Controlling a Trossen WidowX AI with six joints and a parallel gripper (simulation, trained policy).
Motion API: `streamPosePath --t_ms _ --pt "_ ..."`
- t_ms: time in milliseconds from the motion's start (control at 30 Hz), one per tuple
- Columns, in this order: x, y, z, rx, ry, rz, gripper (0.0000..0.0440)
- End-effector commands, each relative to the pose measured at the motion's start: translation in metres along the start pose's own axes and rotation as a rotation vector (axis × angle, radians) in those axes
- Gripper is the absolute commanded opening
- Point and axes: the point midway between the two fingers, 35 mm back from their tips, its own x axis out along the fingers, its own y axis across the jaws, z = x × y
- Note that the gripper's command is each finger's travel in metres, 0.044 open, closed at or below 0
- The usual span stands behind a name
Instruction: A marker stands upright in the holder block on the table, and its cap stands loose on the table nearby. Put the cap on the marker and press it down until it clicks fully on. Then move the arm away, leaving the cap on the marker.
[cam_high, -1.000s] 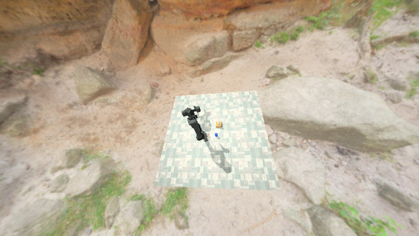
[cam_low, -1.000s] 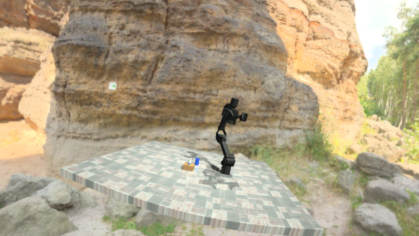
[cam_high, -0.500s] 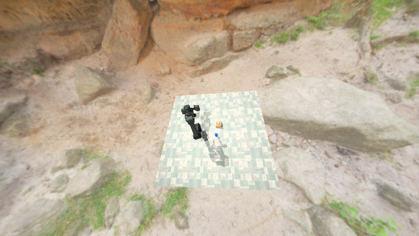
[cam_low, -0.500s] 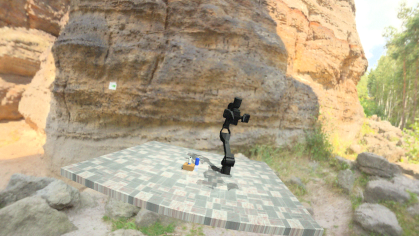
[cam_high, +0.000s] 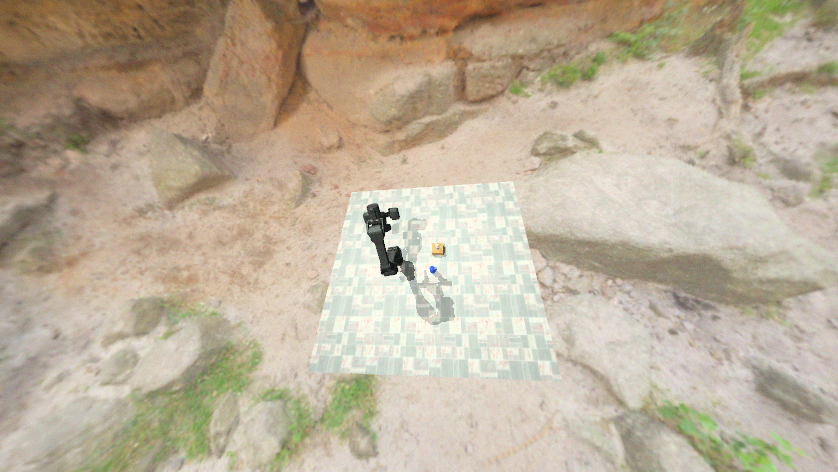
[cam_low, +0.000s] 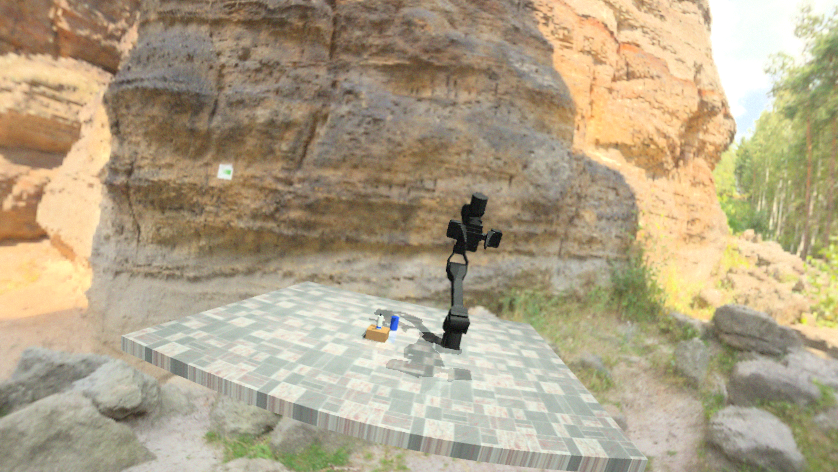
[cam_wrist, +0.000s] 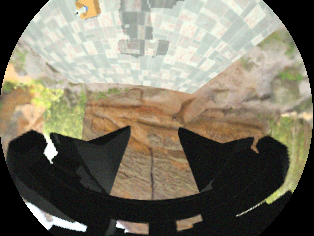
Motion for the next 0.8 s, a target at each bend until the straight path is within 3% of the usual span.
streamPosePath --t_ms 0,767 --pt "0.009 0.001 0.000 0.020 -0.037 0.018 0.0321" --pt "0.044 0.019 0.003 0.122 -0.178 0.120 0.0321"
